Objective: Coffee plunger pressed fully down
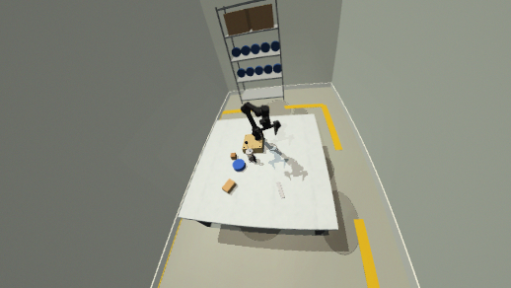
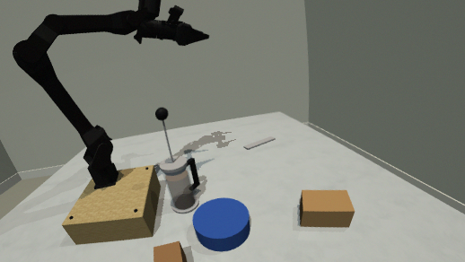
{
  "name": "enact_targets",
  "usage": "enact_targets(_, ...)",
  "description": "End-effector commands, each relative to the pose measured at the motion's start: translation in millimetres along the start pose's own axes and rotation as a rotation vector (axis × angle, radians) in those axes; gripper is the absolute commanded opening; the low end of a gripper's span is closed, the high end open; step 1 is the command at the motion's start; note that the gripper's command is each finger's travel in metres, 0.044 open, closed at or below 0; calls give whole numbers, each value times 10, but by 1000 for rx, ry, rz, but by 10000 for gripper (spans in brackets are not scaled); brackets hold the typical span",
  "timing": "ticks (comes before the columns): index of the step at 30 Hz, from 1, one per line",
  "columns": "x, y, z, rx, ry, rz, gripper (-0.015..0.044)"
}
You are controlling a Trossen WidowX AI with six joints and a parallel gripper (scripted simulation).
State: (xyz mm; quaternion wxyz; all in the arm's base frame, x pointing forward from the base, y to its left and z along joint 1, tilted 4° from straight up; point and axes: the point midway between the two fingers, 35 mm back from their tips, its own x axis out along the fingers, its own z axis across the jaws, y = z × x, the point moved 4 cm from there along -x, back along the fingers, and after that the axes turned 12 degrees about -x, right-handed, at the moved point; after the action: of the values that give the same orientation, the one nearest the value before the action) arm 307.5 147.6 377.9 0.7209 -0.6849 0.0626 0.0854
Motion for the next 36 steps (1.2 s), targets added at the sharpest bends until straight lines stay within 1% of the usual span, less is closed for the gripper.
enact_targets(1,-303,99,-495,-57,73,58,440)
enact_targets(7,-919,470,-1235,-131,217,179,440)
enact_targets(12,-1469,938,-1659,-173,331,292,440)
enact_targets(14,-1617,1084,-1745,-179,364,324,440)
enact_targets(18,-1620,1194,-1767,-180,369,328,440)
enact_targets(25,-1531,1673,-1828,-177,378,328,440)
enact_targets(36,-1418,1711,-1861,-174,380,330,440)
